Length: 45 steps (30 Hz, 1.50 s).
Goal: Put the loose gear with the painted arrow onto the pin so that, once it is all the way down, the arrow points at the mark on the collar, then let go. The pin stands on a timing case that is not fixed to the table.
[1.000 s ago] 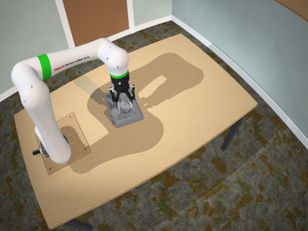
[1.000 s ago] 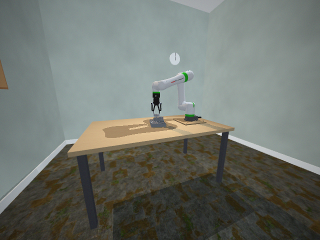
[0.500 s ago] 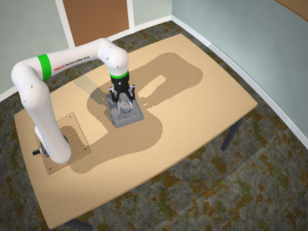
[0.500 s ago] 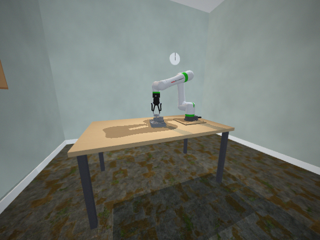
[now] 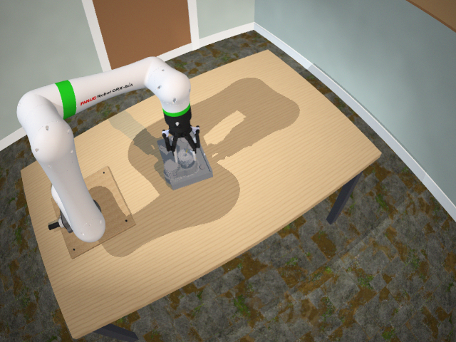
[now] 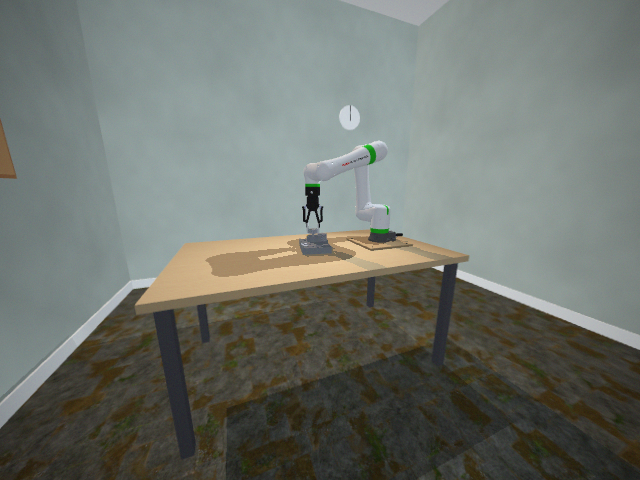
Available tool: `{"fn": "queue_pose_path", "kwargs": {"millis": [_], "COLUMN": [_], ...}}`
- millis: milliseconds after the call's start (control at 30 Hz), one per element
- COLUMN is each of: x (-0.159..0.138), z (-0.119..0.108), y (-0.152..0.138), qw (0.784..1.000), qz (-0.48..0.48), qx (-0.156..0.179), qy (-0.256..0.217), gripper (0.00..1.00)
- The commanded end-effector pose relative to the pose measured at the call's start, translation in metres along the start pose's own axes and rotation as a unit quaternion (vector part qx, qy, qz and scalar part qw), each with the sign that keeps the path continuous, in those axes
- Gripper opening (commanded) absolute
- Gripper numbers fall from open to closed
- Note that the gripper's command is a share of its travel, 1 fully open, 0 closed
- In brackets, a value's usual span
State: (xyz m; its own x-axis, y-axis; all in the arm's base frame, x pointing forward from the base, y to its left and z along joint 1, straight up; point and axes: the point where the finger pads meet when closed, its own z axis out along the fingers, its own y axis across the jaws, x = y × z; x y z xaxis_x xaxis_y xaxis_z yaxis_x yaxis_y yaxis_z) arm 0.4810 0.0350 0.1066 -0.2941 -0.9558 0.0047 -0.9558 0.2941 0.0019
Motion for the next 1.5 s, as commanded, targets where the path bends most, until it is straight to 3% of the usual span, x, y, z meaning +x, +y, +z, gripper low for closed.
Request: {"fn": "queue_pose_path", "kwargs": {"millis": [0, 1467], "x": [-0.0001, -0.0001], "z": [0.0002, 0.0046], "y": [-0.0002, -0.0002], "qw": [1.0, 1.0], "qz": [0.0, 0.0], "qx": [0.0, 0.0], "qy": [0.0, 0.0], "gripper": [0.0, 0.0]}}
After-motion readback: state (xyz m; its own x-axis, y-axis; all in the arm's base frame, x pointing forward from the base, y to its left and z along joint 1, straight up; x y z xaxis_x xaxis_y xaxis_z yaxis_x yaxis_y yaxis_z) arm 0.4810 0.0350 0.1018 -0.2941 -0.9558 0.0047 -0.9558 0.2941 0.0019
